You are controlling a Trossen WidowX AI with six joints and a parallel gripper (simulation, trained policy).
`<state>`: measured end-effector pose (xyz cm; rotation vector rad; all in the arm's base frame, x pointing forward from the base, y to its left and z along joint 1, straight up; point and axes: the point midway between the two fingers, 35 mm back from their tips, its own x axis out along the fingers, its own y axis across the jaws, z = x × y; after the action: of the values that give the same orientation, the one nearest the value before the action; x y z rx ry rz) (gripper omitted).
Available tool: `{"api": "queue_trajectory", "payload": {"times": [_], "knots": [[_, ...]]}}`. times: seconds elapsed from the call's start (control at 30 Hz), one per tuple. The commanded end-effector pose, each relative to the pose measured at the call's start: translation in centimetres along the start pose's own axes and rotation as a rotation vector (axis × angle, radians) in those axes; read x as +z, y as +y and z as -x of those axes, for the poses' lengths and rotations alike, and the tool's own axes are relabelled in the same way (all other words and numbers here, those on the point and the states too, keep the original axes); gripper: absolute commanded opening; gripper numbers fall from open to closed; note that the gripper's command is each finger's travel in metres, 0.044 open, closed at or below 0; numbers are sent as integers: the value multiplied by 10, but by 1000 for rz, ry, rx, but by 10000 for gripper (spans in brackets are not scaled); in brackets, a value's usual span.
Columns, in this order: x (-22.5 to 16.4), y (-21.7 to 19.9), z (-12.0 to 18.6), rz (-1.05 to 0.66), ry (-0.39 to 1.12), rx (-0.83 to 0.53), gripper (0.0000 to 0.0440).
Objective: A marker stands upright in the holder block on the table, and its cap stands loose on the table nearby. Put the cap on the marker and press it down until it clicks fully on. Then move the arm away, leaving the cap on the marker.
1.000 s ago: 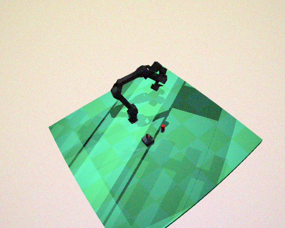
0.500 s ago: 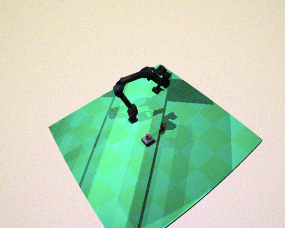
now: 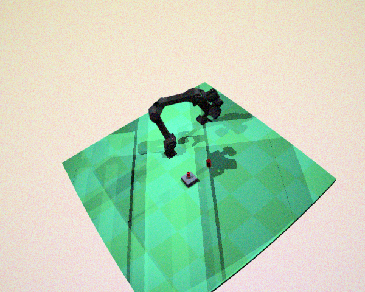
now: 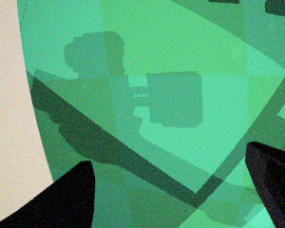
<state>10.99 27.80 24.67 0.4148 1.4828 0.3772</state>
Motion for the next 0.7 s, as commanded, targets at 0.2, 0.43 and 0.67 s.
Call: {"api": "queue_trajectory", "payload": {"times": [0.2,0.43,0.67], "knots": [[20,-10,-9,-51,9,-63,325],[34,-19,-14,-89,12,-104,325],[49,-30,-18,-126,14,-144,324]]}}
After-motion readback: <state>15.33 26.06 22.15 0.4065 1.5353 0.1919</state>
